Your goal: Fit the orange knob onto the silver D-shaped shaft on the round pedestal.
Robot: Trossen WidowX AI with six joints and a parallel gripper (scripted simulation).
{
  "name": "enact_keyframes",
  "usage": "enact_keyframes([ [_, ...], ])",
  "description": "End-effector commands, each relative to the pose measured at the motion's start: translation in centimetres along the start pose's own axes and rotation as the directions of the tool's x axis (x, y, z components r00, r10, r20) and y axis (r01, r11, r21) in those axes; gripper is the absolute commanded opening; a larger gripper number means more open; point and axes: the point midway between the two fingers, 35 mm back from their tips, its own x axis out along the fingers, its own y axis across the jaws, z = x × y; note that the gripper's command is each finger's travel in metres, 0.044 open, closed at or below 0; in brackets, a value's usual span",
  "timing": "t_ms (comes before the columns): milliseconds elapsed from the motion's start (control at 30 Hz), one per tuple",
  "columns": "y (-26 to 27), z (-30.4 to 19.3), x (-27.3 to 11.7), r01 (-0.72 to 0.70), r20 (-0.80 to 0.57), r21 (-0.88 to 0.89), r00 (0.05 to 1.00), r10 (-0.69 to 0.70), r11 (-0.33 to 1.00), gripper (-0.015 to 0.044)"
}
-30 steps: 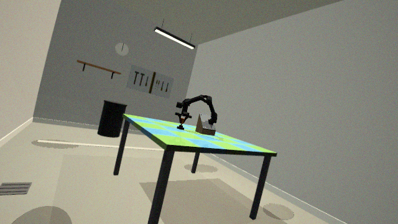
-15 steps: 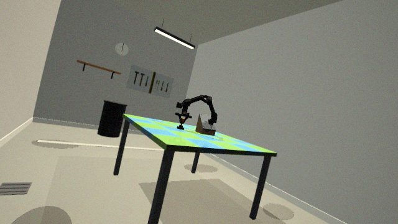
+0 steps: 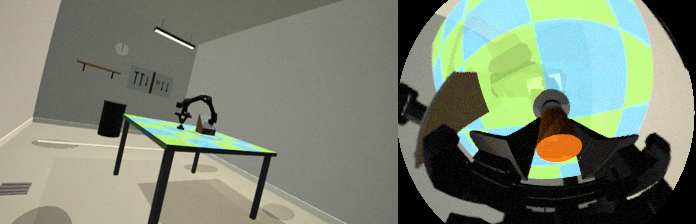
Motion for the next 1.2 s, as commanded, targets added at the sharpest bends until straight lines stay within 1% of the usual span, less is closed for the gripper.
enact_keyframes([
  [0, -0.06, -0.01, 0.10, 0.003, 0.002, -0.081, 1.000, -0.003, 0.997, 0.0000],
  [1000, 0.06, 0.05, 0.36, 0.003, 0.002, -0.081, 1.000, -0.002, 0.997, 0.0000],
  [1167, 0.02, 0.19, -0.10, 0.003, 0.002, -0.081, 1.000, -0.003, 0.997, 0.0000],
])
